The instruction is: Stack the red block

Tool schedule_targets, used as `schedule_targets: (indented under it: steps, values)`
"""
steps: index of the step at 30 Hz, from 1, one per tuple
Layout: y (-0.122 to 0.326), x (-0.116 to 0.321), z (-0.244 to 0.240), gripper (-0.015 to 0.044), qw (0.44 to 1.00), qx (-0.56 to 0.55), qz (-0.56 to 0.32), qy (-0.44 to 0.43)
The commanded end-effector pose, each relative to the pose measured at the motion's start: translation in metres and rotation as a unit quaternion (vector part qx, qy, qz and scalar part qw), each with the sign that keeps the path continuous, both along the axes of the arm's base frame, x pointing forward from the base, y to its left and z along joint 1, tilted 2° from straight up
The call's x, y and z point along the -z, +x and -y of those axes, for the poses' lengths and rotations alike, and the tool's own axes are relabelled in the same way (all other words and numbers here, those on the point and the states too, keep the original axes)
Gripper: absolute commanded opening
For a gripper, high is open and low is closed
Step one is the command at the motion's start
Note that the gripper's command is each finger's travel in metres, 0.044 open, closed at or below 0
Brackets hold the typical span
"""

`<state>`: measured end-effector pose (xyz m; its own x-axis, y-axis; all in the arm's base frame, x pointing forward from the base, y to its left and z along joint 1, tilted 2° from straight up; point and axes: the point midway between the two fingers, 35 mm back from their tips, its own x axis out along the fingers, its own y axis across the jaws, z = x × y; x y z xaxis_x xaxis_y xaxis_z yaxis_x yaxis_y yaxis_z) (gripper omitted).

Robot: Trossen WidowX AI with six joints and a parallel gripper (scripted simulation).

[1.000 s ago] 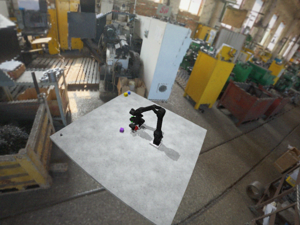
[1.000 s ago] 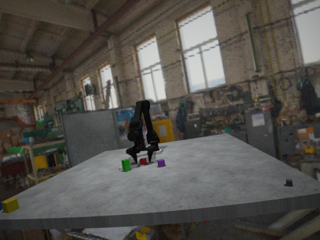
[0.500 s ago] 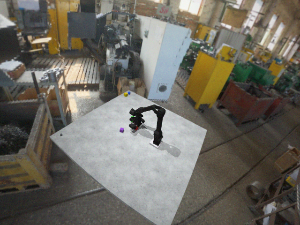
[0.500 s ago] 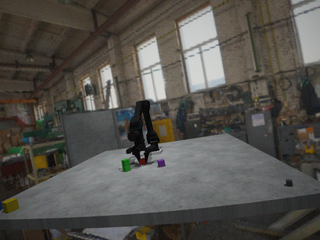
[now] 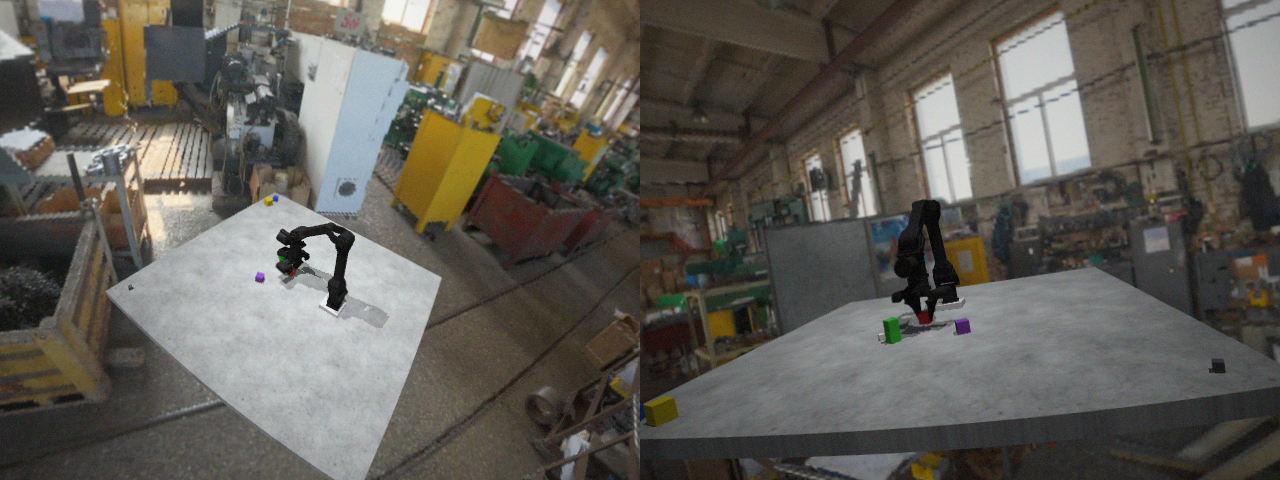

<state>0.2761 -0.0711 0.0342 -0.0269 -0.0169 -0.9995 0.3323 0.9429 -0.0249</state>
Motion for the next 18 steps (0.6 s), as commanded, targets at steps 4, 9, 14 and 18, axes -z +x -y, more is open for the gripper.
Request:
schedule_targets:
  steps: [4, 9, 14, 18]
  values:
    - [0.003, -0.038, 0.0, 0.0, 1.0, -0.001, 0.008, 0.0]
    - [0.004, -0.063, -0.001, 0.0, 1.0, -0.001, 0.008, 0.0]
    - [0.004, -0.086, -0.001, 0.0, 1.0, -0.001, 0.008, 0.0]
    - [0.004, -0.101, -0.001, 0.0, 1.0, -0.001, 0.008, 0.0]
